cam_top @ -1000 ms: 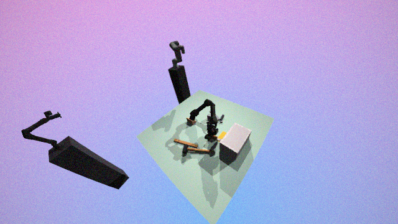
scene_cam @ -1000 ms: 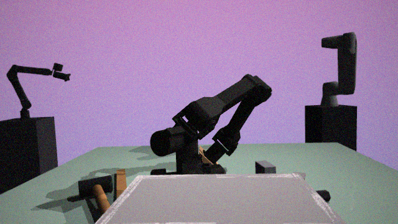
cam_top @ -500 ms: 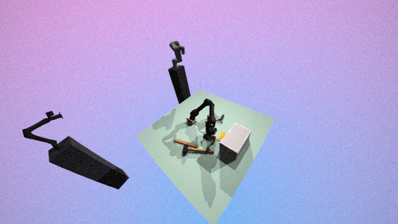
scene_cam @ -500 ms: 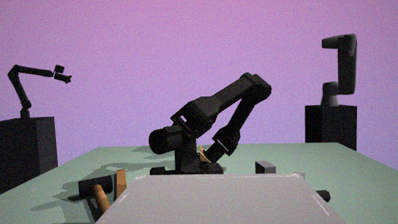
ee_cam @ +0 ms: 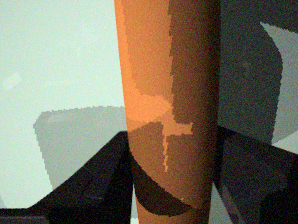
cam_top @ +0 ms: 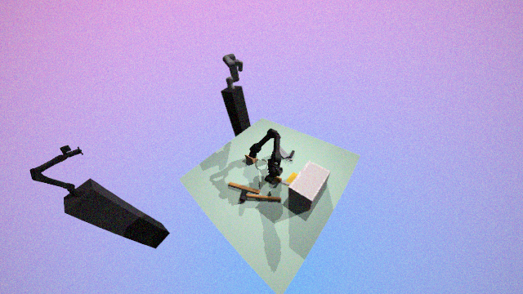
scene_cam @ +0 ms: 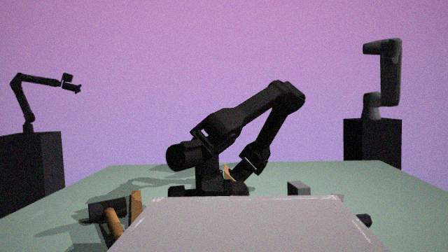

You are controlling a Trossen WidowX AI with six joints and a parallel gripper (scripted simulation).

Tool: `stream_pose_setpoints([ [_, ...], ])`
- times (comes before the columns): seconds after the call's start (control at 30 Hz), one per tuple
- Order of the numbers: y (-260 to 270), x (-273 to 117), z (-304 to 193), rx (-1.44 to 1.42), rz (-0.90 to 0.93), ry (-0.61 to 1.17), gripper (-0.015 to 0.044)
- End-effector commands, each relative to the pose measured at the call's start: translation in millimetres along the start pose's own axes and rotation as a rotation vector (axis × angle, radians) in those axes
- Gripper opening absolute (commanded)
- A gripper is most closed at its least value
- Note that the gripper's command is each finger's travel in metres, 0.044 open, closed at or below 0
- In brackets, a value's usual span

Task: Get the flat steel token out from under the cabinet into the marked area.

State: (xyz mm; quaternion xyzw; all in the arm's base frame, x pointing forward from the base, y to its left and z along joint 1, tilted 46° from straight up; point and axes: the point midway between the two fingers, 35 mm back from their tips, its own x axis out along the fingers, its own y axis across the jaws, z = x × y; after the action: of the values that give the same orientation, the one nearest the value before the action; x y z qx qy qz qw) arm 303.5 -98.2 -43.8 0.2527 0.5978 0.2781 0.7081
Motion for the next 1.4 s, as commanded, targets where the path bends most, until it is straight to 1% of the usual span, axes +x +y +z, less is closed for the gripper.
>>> stream_pose_setpoints([
  [0.0,0.8,0.7,-5.9,-0.005,0.001,0.003,0.0000],
  [1.37,-6.2,0.6,-66.9,-0.003,0.000,0.005,0.0000],
])
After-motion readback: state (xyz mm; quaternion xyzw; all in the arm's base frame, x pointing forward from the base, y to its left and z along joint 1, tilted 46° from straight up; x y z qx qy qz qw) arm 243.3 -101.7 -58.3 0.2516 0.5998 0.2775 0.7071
